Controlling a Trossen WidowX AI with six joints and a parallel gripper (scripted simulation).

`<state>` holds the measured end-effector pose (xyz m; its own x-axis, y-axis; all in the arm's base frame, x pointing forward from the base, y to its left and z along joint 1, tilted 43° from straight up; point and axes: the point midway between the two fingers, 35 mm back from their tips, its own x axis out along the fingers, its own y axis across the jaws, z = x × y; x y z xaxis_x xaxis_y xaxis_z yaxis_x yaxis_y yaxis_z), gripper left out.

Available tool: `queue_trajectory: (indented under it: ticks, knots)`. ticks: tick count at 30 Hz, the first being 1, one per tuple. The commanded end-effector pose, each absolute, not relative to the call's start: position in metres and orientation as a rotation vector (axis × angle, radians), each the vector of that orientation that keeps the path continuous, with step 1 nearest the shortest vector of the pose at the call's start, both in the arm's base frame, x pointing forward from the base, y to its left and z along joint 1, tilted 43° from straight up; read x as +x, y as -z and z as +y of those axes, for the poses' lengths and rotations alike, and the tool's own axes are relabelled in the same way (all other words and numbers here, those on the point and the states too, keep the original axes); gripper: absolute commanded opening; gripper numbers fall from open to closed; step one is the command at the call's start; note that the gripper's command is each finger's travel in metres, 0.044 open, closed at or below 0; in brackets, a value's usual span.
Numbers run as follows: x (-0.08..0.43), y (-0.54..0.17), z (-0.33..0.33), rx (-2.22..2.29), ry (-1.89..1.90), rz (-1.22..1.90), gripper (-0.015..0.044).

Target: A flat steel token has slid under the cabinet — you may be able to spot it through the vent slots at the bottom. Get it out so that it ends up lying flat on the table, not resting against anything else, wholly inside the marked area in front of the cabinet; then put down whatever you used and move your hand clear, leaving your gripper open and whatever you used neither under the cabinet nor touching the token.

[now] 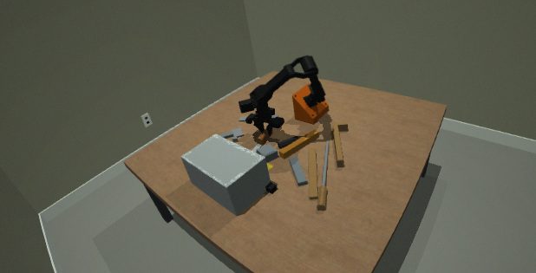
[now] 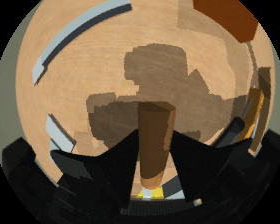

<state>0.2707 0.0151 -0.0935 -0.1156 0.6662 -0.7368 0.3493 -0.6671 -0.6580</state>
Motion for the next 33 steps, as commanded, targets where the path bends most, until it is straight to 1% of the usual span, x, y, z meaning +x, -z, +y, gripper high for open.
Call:
queue_trajectory:
  ticks: [1, 20, 33]
  knots:
    - [0.263, 0.095, 0.013, -1.899, -1.860, -1.134, 0.0000]
    - [0.236, 0.102, 0.002, -1.898, -1.862, -1.133, 0.0000]
    - [0.242, 0.106, -0.006, -1.921, -1.853, -1.171, 0.0000]
